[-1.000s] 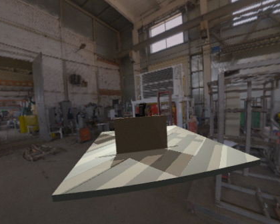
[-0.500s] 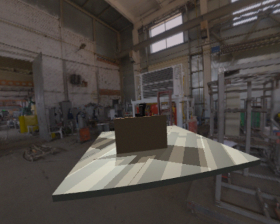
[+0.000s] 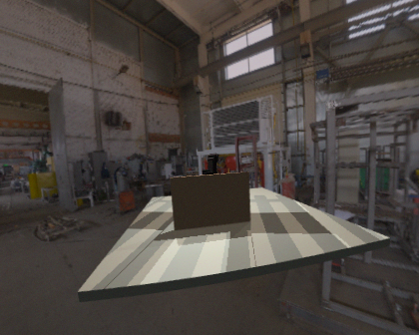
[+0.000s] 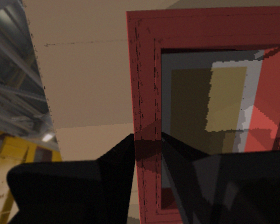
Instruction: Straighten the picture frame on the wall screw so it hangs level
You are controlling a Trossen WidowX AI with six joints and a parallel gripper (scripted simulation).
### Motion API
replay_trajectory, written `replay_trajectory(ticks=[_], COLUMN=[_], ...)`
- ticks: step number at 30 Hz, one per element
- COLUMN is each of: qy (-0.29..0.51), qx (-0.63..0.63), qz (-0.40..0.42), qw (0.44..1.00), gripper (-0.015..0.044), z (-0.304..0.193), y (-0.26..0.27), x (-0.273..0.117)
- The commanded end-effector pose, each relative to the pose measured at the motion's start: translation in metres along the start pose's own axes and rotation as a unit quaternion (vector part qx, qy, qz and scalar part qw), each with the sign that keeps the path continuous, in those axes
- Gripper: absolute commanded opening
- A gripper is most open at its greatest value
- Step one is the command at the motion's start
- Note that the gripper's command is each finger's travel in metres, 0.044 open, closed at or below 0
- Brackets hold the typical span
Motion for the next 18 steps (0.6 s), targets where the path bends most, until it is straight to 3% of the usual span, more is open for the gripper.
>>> replay_trajectory(ticks=[1, 8, 13, 18], qy=[0.000, 0.000, 0.000, 0.002], qx=[-0.002, -0.002, -0.007, -0.044], qz=[0.000, 0.000, 0.000, 0.001], qw=[1.000, 1.000, 1.000, 0.999], gripper=[0.0079, 0.0260, 0.0260, 0.0260], z=[0.000, 0.000, 0.001, 0.005], y=[0.000, 0.000, 0.001, 0.000], x=[0.000, 0.000, -0.008, -0.071])
Point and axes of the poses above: the point midway between the two fingers, 35 mm back from their tips, its own x axis out along the fingers, its own y axis across the jaws, z = x × y, the point moved 2 cm from there along -x, back along the fingers, and after that the axes turned 15 degrees about x, right-handed, at the moved point
